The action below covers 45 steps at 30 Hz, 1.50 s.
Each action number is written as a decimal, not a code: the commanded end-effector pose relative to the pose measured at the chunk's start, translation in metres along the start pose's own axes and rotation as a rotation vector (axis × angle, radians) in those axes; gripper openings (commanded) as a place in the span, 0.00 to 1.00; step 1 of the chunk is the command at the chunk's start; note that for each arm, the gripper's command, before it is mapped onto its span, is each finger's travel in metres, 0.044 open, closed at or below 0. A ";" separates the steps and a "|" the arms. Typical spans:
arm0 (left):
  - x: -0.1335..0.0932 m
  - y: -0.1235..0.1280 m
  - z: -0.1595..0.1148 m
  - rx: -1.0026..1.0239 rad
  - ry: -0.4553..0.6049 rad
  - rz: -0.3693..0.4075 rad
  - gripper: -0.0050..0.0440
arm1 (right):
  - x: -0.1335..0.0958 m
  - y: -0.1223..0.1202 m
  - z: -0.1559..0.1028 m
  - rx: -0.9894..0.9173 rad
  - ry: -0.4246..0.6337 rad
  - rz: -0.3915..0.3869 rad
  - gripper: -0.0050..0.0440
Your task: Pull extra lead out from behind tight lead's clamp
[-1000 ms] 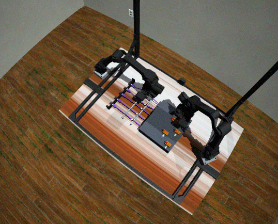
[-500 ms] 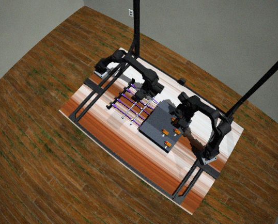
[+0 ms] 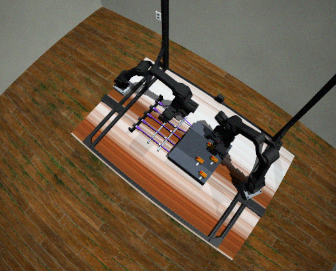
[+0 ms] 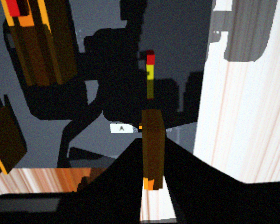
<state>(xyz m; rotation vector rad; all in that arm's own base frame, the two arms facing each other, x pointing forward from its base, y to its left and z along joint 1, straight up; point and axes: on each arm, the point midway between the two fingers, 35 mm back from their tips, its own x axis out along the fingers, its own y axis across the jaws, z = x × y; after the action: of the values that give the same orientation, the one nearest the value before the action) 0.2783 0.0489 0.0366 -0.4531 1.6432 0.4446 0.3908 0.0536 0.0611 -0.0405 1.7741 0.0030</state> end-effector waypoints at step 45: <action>-0.007 -0.002 0.004 0.000 -0.026 -0.014 0.00 | 0.027 0.002 0.016 0.000 -0.104 0.011 0.00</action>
<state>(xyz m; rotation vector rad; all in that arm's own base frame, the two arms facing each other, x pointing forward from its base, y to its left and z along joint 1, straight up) 0.2784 0.0490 0.0365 -0.4565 1.6491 0.4425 0.3983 0.0546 0.0216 -0.0323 1.6958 0.0107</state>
